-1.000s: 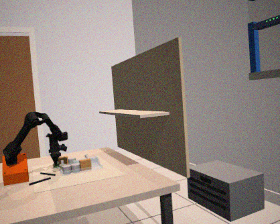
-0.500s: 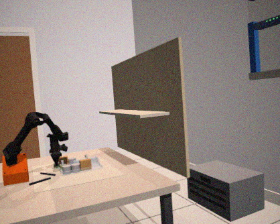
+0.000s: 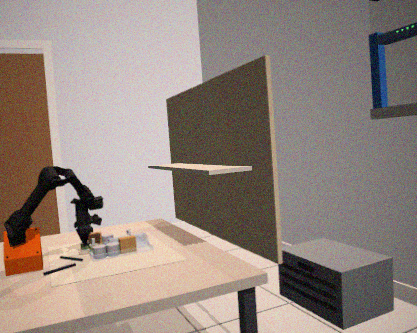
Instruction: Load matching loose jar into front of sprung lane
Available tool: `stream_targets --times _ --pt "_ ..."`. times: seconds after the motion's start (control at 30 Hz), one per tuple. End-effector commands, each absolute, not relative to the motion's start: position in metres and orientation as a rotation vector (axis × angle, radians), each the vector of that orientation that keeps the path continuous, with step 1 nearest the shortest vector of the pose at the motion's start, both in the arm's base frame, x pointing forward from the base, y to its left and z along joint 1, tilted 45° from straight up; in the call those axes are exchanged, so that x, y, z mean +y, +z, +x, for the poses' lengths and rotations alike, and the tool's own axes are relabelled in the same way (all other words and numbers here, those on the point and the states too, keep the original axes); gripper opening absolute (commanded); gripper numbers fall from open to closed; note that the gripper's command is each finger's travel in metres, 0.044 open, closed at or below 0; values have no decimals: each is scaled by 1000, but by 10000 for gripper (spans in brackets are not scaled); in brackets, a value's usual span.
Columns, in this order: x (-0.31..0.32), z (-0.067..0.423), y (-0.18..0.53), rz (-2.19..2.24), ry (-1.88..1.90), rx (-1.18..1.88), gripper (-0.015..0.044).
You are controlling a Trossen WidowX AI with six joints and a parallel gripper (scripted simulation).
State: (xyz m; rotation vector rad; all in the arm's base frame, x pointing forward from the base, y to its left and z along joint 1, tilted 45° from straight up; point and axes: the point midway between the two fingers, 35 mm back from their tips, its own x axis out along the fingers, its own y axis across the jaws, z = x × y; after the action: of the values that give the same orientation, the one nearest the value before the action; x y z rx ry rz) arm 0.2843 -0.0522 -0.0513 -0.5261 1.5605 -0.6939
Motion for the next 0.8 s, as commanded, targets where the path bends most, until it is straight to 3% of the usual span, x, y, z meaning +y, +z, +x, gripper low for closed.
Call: stream_targets --times 0.0,0.77 --pt "-52 293 -50 -523 -696 1539 0" --pt "-54 304 -49 -522 -696 1538 0"
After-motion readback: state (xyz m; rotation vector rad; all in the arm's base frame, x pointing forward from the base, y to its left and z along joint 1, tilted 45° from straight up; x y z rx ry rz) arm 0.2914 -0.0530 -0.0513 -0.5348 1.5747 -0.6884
